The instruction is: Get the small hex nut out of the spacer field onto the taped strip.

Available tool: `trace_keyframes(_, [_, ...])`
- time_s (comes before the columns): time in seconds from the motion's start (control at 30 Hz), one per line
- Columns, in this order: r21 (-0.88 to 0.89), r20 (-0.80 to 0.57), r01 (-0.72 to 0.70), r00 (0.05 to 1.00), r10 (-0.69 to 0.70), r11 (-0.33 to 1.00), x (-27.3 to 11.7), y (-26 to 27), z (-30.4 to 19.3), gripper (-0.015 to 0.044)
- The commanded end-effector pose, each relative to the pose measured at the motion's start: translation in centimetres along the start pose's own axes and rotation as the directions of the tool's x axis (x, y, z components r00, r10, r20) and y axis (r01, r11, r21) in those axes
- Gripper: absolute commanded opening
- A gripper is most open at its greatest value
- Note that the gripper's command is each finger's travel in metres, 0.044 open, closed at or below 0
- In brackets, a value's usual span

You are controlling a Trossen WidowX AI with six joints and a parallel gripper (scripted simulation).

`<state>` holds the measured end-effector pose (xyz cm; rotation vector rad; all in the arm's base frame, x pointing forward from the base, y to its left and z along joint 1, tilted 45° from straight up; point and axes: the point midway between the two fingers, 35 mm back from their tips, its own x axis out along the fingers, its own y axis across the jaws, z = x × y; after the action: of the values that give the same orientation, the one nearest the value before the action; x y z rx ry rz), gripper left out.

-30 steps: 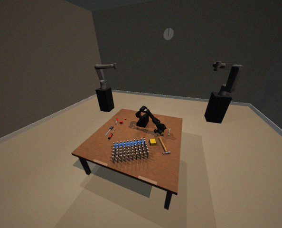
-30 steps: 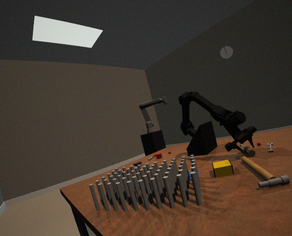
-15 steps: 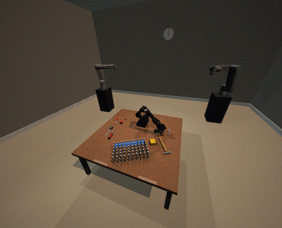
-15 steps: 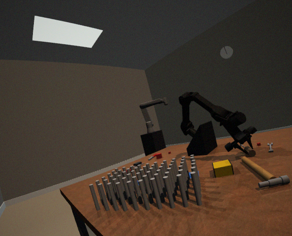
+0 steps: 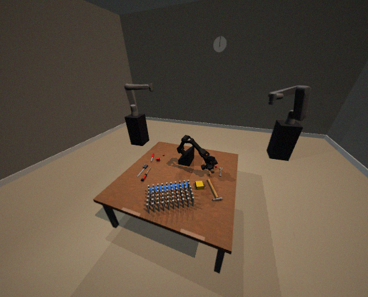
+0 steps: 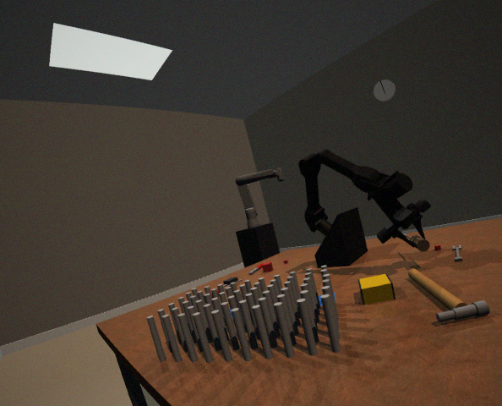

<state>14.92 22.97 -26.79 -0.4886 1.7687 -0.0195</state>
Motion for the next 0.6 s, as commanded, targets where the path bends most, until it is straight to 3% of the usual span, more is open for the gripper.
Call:
trace_keyframes(0.0, [0.014,-0.006,-0.002,1.000,0.002,1.000,-0.6,0.2,-0.2,0.0000])
trace_keyframes(0.57, [0.384,0.161,-0.018,0.986,-0.047,0.923,-0.9,-1.9,-3.0,0.0000])
